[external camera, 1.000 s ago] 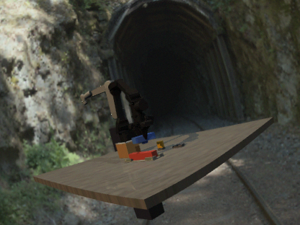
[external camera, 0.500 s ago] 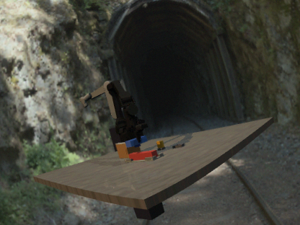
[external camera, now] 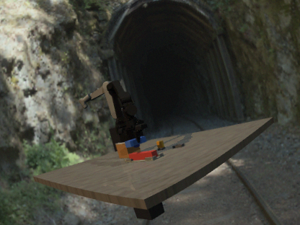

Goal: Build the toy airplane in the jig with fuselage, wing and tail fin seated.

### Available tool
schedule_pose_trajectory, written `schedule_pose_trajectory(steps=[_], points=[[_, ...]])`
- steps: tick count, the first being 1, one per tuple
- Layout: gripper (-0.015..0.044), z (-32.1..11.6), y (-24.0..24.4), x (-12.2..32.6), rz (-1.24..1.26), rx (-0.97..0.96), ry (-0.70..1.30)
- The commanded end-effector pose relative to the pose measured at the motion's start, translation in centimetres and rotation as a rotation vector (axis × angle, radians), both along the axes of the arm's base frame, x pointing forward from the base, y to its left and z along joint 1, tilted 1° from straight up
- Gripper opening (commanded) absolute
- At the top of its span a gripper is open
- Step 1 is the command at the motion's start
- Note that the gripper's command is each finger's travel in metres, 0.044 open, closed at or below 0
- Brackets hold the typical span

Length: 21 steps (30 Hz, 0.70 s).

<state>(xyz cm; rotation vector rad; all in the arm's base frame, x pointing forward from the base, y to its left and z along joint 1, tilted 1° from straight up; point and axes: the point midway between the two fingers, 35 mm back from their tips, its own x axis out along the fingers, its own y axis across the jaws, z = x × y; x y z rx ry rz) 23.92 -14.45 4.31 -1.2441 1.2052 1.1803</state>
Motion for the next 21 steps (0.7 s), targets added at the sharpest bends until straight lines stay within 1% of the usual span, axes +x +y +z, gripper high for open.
schedule_pose_trajectory(steps=[1,7,21], points=[[0.0195,0.0,0.0,0.0,0.004,-0.002,-0.003],[0.0195,-0.1,0.0,0.0,0.004,-0.002,-0.003],[0.0195,-2.3,-0.1,0.2,0.004,-0.002,-0.002]])
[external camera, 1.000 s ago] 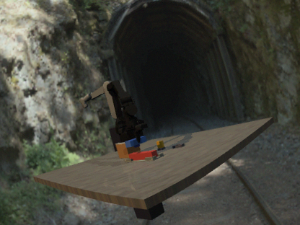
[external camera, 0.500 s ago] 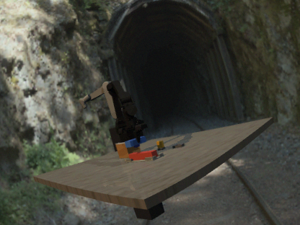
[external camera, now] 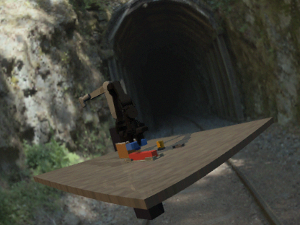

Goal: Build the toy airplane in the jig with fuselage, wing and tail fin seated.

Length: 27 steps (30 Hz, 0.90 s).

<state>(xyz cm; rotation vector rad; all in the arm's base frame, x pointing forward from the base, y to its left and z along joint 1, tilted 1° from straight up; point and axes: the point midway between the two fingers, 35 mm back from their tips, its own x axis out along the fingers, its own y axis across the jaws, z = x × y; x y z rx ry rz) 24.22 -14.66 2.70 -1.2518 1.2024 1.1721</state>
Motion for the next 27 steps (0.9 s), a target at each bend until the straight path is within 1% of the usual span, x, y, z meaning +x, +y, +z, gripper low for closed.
schedule_pose_trajectory(steps=[1,10,17,22,27], points=[[0.0195,-0.9,0.1,-0.1,0.004,0.003,0.006],[0.0195,-2.3,0.0,-0.1,0.004,0.003,0.006],[0.0195,-2.4,0.0,-0.1,0.004,0.003,0.006],[0.0161,-2.2,0.0,-0.1,0.0,0.003,0.004],[0.003,-2.2,0.0,-0.1,0.0,0.003,0.004]])
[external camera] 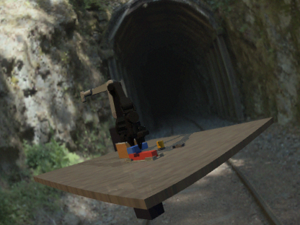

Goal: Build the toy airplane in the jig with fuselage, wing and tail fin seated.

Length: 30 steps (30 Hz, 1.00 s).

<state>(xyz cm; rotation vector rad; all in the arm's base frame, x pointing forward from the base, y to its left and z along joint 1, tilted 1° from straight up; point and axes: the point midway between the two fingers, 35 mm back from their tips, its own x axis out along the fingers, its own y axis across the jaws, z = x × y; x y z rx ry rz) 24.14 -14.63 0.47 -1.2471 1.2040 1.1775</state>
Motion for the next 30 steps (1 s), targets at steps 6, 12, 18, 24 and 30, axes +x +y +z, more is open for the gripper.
schedule_pose_trajectory(steps=[6,12,18,24,30], points=[[0.0188,0.0,0.0,0.0,0.0,-0.001,-0.001],[0.0345,0.0,0.0,0.0,0.0,-0.001,-0.001],[0.044,0.0,0.0,0.0,0.0,-0.001,-0.001],[0.044,0.0,0.0,0.0,0.0,-0.001,-0.001],[0.044,7.4,0.1,0.0,0.003,0.0,0.0]])
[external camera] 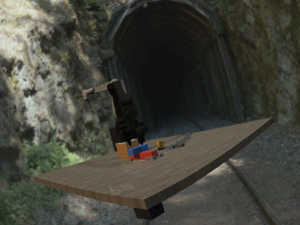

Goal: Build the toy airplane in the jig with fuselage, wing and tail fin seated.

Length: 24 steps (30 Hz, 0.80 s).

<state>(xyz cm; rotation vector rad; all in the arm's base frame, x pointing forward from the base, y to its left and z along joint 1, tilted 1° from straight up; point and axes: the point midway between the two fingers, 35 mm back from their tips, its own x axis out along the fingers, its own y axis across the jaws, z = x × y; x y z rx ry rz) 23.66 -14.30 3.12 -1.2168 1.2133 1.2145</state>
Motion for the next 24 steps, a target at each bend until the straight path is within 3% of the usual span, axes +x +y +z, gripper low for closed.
schedule_pose_trajectory(steps=[1,10,24], points=[[0.044,5.62,-0.14,0.31,0.002,-0.021,-0.034],[0.044,5.91,-0.35,0.68,-0.061,-0.021,-0.036],[0.044,5.69,-0.39,0.73,-1.405,0.001,-0.053]])
